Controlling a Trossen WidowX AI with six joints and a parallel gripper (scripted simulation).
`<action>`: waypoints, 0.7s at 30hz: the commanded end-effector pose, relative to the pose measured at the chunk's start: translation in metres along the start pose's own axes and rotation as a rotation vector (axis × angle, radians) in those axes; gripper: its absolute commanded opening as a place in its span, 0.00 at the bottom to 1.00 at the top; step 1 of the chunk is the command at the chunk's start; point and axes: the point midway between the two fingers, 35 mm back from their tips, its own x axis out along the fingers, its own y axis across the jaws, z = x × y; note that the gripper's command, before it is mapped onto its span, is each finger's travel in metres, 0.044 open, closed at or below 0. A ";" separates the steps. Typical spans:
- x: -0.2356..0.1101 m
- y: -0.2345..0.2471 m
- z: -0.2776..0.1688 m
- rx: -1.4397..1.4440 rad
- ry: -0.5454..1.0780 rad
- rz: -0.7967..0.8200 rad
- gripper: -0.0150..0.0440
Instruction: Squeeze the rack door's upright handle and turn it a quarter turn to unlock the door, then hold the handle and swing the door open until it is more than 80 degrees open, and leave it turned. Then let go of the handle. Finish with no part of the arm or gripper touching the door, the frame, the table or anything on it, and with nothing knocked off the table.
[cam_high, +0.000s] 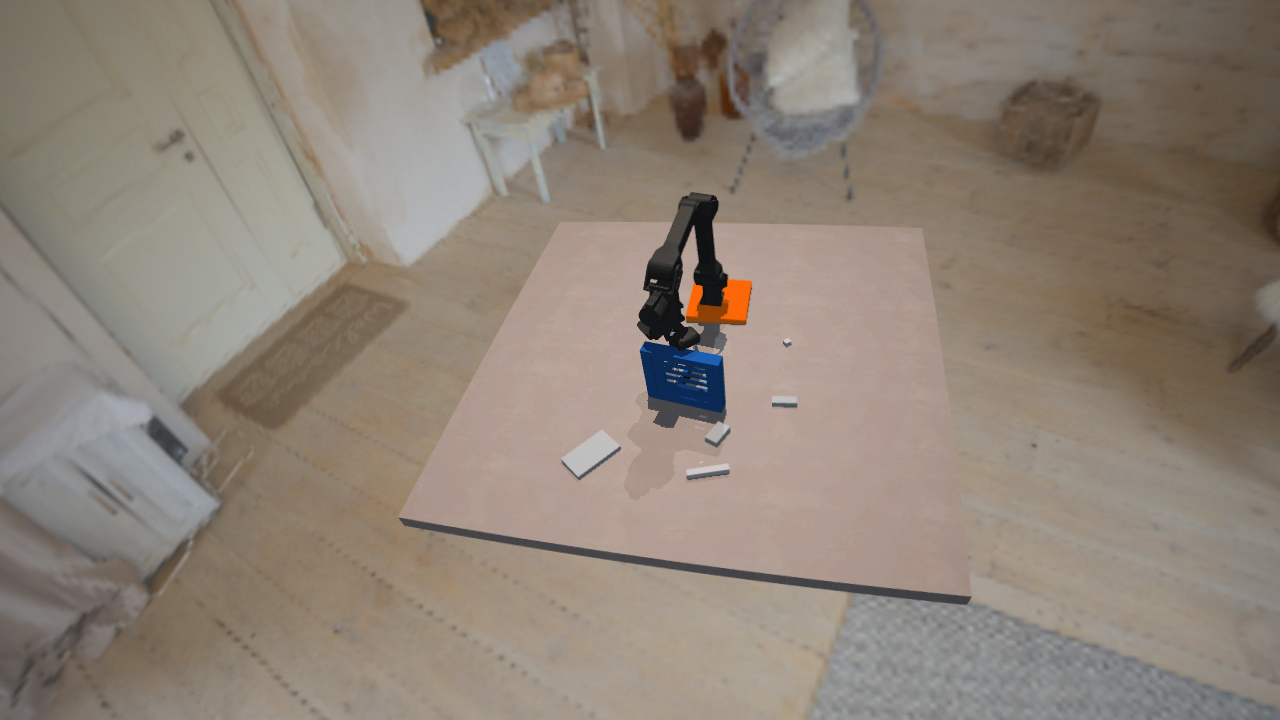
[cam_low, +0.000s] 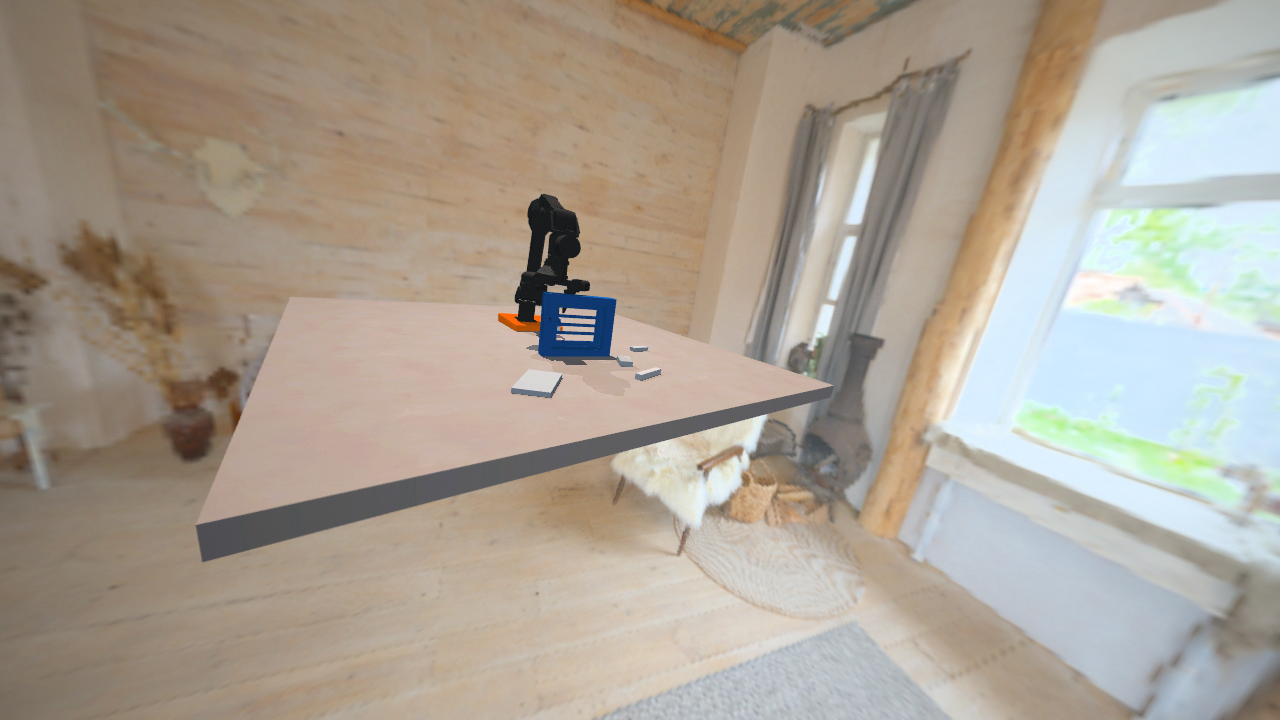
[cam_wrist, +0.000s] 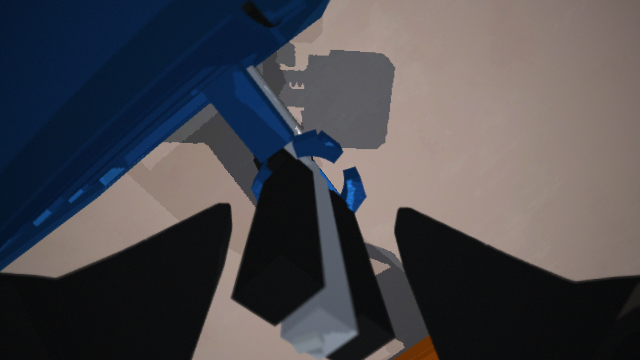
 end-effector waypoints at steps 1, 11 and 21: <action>0.000 0.000 0.000 -0.155 0.000 0.003 0.74; 0.000 0.001 0.000 -0.651 -0.001 0.003 0.74; 0.000 0.001 0.000 -1.147 -0.002 0.003 0.74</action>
